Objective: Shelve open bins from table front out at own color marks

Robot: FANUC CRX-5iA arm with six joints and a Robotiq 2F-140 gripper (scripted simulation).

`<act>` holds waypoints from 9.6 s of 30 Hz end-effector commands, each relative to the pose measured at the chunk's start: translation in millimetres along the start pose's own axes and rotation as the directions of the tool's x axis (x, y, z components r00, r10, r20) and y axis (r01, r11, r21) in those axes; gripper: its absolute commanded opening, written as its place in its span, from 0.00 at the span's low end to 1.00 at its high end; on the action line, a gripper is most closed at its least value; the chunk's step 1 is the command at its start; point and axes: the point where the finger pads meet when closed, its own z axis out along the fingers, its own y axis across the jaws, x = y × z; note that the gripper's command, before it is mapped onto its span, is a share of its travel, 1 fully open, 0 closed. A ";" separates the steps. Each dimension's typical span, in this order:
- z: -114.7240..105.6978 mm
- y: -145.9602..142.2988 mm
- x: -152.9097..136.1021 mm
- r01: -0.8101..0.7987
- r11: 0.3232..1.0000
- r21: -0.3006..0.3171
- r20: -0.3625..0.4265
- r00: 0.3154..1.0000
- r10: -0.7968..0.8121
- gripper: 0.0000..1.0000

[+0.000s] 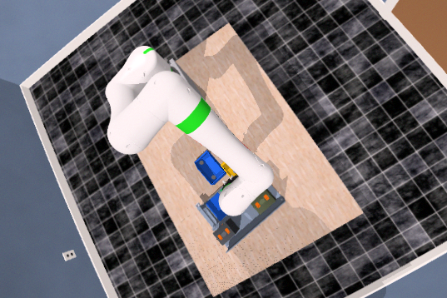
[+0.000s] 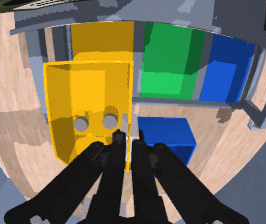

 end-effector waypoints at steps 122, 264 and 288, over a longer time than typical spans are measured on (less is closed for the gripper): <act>11.9 0.1 19.4 0.000 1.000 0.000 -0.063 0.998 0.000 0.00; 11.7 0.1 37.5 0.000 1.000 0.000 -0.139 0.990 0.000 0.00; 11.7 0.1 37.5 0.000 1.000 0.000 -0.139 0.990 0.000 0.06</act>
